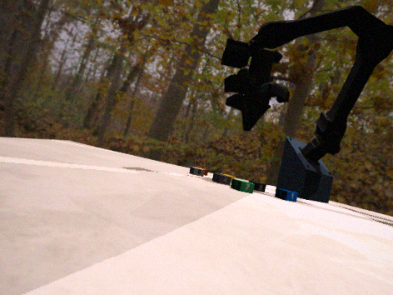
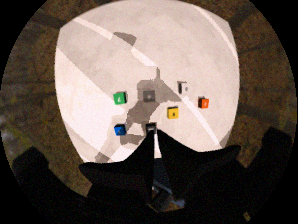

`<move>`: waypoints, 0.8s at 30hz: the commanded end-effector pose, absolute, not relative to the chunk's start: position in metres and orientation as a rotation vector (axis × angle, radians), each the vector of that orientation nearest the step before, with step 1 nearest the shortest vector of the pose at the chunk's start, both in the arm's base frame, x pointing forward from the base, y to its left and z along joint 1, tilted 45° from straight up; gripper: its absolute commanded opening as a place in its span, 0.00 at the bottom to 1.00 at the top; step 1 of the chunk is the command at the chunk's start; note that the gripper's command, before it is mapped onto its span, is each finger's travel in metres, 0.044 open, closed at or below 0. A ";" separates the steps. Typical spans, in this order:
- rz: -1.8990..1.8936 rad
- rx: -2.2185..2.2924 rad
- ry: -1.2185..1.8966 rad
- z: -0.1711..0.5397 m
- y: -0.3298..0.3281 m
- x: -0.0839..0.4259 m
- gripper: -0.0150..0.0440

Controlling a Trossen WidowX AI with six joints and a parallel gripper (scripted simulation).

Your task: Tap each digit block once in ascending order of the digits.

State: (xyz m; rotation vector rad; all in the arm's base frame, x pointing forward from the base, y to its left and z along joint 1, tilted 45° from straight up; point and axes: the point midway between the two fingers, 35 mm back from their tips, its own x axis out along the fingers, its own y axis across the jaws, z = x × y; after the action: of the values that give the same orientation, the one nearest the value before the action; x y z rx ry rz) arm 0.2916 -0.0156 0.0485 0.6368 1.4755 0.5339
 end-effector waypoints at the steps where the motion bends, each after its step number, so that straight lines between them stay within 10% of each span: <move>1: 0.528 0.626 1.476 0.011 -0.059 0.302 0.29; 11: 0.558 0.639 1.469 -0.089 -0.142 0.286 0.29; 24: 0.561 0.641 1.468 -0.145 -0.087 0.289 0.29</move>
State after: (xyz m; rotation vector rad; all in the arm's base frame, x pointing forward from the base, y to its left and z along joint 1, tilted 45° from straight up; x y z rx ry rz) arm 0.2976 -0.1235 -0.1155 0.6100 1.4373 0.5348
